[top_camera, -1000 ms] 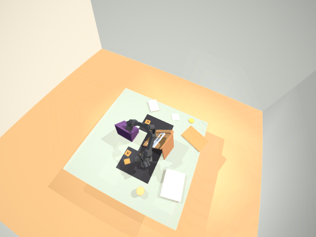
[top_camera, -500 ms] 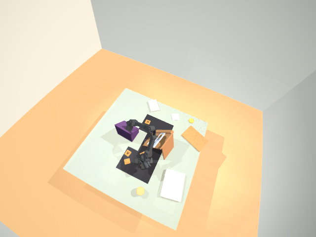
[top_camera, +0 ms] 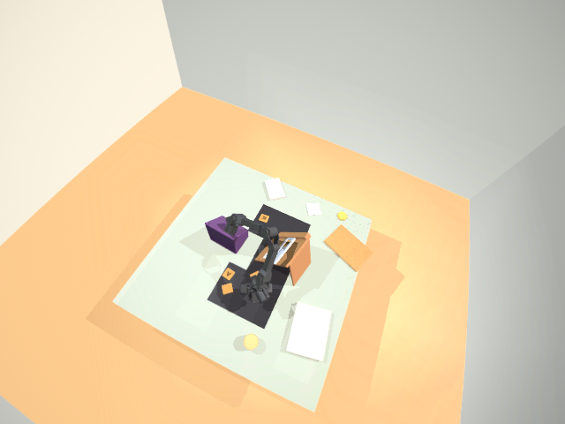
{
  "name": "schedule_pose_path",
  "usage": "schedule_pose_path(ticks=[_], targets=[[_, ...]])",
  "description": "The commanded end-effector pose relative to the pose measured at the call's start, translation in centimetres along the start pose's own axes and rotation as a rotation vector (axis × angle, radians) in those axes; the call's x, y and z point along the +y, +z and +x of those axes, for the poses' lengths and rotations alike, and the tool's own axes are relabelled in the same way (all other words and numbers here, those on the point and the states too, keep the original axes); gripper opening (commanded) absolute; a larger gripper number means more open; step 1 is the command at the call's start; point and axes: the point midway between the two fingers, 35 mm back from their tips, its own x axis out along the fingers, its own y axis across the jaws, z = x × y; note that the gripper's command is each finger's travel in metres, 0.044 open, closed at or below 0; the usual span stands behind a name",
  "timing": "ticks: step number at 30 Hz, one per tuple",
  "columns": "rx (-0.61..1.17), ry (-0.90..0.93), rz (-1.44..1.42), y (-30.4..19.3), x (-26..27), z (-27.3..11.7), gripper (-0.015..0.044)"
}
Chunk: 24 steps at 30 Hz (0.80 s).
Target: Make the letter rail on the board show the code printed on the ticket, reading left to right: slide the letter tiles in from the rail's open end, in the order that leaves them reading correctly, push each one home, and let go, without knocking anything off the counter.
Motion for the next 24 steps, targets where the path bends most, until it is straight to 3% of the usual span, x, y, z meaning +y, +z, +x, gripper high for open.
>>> schedule_pose_path(ticks=[1, 8, 24], targets=[[0.001, 0.004, 0.004, -0.03, 0.0, 0.64, 0.034], [0.002, 0.004, 0.004, -0.04, 0.0, 0.88, 0.034], [0.001, 0.004, 0.004, -0.04, -0.03, 0.88, 0.0233]])
